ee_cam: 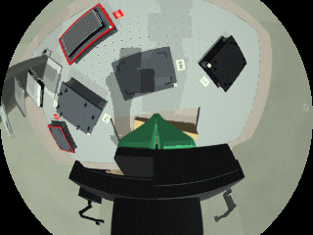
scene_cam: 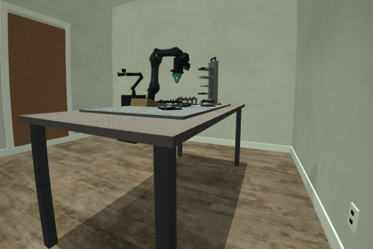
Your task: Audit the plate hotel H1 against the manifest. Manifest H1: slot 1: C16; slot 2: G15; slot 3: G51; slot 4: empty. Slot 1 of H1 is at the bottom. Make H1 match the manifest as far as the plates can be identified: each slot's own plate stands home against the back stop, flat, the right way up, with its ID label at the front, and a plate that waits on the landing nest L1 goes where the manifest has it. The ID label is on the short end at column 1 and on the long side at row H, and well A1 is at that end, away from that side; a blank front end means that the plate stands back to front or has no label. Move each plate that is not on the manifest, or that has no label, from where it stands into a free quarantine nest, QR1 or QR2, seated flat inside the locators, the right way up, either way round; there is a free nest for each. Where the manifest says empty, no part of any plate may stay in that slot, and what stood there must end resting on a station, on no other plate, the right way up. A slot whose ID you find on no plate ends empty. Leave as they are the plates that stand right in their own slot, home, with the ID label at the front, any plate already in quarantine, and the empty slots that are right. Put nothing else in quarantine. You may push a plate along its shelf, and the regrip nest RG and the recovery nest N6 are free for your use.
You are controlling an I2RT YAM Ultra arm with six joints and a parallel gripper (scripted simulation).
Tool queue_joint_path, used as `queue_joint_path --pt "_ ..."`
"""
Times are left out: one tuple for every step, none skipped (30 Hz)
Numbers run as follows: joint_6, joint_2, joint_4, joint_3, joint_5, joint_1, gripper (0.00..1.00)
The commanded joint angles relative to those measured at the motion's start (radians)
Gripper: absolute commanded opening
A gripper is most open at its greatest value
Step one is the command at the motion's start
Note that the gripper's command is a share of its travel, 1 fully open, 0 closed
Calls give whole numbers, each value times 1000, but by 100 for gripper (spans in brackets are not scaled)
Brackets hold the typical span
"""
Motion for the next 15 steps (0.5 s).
queue_joint_path --pt "-96 45 -74 86 -69 -43 0" --pt "-117 68 -90 110 -83 -56 0" --pt "-137 92 -106 135 -97 -69 0" --pt "-152 113 -120 158 -105 -78 0" --pt "-157 128 -129 177 -106 -81 0" --pt "-162 142 -137 196 -107 -84 0" --pt "-166 156 -144 215 -107 -87 0" --pt "-170 169 -151 233 -108 -90 0" --pt "-173 182 -158 251 -108 -92 0" --pt "-176 194 -161 269 -108 -95 0" --pt "-179 207 -162 288 -108 -97 0" --pt "-182 220 -162 306 -108 -100 0" --pt "-184 232 -163 325 -108 -102 0" --pt "-187 245 -163 344 -108 -104 0" --pt "-187 245 -163 344 -108 -104 0"
